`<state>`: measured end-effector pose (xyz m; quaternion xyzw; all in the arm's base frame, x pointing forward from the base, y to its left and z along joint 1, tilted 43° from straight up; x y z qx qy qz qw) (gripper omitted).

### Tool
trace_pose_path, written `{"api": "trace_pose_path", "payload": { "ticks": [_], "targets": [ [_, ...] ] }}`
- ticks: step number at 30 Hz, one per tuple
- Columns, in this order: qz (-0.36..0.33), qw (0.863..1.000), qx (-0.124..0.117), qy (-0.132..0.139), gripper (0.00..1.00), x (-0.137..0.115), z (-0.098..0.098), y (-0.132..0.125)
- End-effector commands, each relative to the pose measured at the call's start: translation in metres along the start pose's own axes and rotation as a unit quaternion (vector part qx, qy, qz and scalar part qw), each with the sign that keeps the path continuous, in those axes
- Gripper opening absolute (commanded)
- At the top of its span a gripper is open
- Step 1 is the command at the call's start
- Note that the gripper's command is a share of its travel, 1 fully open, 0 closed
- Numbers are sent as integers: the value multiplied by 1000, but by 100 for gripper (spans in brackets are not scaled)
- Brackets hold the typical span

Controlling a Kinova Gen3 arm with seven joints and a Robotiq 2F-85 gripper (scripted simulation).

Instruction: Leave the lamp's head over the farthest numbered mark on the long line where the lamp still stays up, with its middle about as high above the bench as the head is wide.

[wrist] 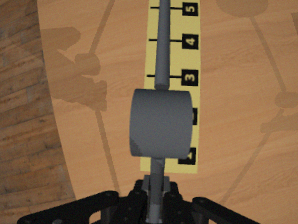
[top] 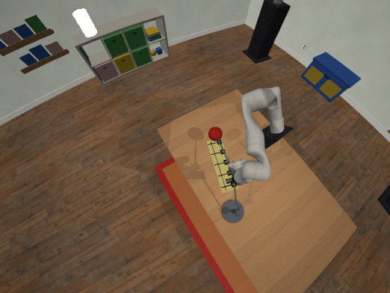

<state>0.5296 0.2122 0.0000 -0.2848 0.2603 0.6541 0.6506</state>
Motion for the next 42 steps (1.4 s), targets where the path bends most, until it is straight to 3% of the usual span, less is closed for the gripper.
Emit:
{"api": "trace_pose_path", "payload": {
  "ticks": [1, 30, 31, 42],
  "targets": [
    [1, 1000, -8, -11, 0, 9, 13, -2],
    [2, 1000, -13, -18, 0, 19, 28, -4],
    [1, 1000, -13, -17, 100, 19, 28, -4],
    [0, 1000, -8, -9, 100, 13, 21, -3]
  ]
}}
Point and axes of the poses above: the point where the finger pads meet when closed, its own z axis back along the fingers, its own y axis across the jaws, x = y × z, the point moved 3 cm from there along z, back along the fingers, and after that the axes turned 13 degrees about z, right-handed, at the moved point
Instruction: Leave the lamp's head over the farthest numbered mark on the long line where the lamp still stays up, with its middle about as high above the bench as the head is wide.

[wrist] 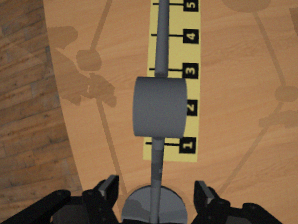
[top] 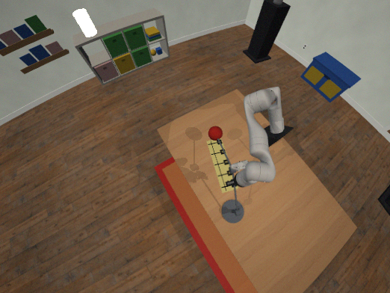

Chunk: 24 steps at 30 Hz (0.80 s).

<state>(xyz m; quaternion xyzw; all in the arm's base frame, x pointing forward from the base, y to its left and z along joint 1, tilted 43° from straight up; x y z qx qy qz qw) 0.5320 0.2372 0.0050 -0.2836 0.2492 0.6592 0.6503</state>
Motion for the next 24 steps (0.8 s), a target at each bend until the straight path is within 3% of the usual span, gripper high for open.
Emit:
{"api": "trace_pose_path", "payload": {
  "ticks": [1, 5, 20, 24],
  "targets": [
    [0, 1000, 1, 1, 100, -1, -1, 0],
    [-1, 1000, 2, 3, 100, -2, -2, 0],
    [-1, 1000, 1, 2, 100, -3, 59, 1],
    [-1, 1000, 1, 3, 100, -4, 66, 1]
  ]
}}
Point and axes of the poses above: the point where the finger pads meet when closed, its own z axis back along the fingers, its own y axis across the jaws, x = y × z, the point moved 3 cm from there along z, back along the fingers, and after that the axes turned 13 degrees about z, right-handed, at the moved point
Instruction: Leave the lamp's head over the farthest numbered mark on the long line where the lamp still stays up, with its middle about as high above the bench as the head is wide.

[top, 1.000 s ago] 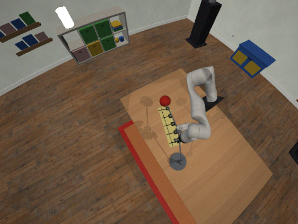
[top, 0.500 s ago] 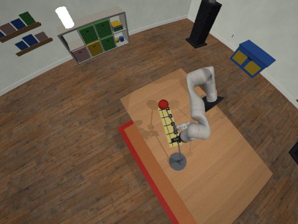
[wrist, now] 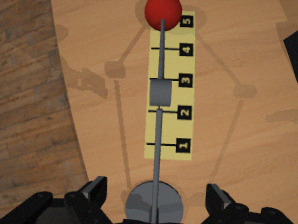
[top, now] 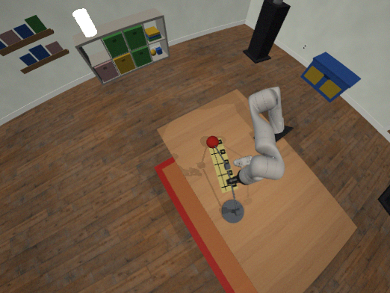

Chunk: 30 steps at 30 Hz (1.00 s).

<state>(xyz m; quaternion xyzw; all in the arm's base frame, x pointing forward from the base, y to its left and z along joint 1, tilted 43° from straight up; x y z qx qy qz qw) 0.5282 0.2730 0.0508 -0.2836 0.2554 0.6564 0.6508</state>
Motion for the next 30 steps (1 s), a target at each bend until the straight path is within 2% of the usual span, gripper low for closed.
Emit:
{"api": "trace_pose_path", "payload": {
  "ticks": [1, 13, 30],
  "targets": [
    [0, 1000, -3, -2, 100, 2, 12, 0],
    [-1, 1000, -1, -1, 100, -1, 57, 1],
    [-1, 1000, 0, -1, 100, -7, 55, 0]
  ]
}}
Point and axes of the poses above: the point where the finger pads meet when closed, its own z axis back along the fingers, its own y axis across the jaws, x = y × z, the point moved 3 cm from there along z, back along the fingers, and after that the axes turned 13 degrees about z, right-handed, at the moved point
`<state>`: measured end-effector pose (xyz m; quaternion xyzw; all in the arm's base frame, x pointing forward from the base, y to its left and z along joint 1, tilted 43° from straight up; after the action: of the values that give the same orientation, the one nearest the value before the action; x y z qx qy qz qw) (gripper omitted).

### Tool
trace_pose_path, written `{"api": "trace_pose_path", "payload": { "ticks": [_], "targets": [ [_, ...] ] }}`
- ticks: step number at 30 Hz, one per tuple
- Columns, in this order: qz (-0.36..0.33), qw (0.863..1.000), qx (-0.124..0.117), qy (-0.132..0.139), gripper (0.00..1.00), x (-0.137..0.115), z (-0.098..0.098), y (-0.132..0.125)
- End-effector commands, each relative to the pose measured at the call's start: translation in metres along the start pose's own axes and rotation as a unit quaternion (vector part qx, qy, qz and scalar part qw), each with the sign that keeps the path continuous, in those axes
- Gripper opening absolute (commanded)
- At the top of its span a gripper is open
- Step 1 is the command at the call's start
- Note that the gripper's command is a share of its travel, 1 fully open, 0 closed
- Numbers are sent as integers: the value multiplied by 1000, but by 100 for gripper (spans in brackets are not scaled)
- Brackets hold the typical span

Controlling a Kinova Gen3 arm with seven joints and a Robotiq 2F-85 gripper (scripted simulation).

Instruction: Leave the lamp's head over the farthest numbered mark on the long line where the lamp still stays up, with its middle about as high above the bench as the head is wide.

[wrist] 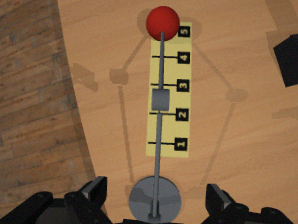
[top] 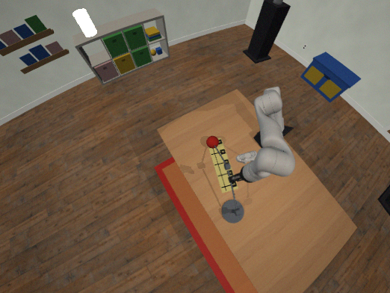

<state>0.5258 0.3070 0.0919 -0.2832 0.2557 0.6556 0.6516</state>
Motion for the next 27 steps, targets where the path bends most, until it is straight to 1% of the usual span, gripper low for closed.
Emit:
{"api": "trace_pose_path", "payload": {
  "ticks": [1, 2, 17, 19, 27],
  "targets": [
    [-1, 1000, -1, -1, 100, -2, 2, 0],
    [-1, 1000, -1, -1, 100, -2, 2, 0],
    [0, 1000, -1, -1, 100, -73, -1, 17],
    [0, 1000, -1, -1, 100, -73, -1, 17],
    [3, 1000, 1, 2, 100, -105, -5, 27]
  ]
}}
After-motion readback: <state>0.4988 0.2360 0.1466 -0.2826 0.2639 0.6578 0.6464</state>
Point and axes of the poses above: the point where the finger pads meet when closed, its own z axis back along the fingers, its own y axis across the jaws, x = y × z, the point moved 3 cm from there along z, back along the fingers, and after that the axes turned 13 degrees about z, right-handed, at the moved point
